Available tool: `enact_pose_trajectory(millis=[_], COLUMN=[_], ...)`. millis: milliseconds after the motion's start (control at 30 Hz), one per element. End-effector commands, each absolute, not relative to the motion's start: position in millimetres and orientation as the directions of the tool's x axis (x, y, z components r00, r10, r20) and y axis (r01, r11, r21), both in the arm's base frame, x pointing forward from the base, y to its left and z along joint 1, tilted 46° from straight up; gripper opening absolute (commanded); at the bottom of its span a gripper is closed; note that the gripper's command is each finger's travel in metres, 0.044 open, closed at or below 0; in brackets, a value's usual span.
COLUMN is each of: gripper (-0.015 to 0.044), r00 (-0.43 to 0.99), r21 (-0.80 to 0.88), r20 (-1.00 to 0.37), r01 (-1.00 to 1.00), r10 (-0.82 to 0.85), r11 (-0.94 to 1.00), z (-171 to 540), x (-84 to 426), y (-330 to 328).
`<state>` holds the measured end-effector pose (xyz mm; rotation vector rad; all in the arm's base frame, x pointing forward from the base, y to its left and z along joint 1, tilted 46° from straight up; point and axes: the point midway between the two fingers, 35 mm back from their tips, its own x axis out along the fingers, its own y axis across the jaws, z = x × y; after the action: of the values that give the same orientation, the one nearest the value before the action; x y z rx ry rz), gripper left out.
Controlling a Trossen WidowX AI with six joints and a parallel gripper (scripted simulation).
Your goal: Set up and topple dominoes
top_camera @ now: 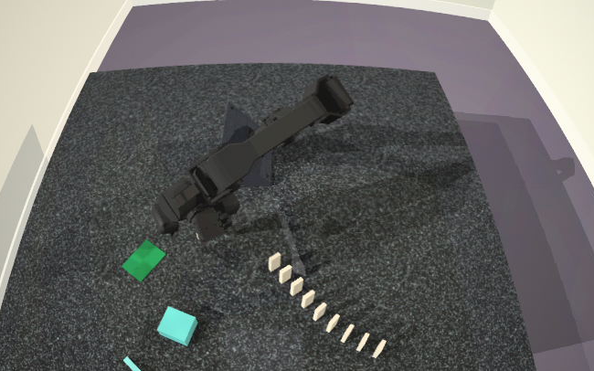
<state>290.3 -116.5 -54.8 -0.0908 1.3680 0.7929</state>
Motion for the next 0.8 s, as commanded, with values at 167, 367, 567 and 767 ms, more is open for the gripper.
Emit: enact_pose_trajectory(millis=[167, 367, 567, 767], gripper=[0.044, 0.044, 0.044, 0.044], r00=[0.0, 0.0, 0.001, 0.001], r21=[0.547, 0.547, 0.547, 0.548], r20=[-0.704, -0.704, -0.704, -0.702], r01=[-0.637, -0.637, -0.637, -0.638], r10=[0.71, 0.71, 0.71, 0.712], r11=[0.543, 0.543, 0.543, 0.542], z=[-19.9, -19.9, -46.6, -65.4], x=[263.9, 263.9, 265.7, 264.1], y=[-139.6, -139.6, -113.8, -92.8])
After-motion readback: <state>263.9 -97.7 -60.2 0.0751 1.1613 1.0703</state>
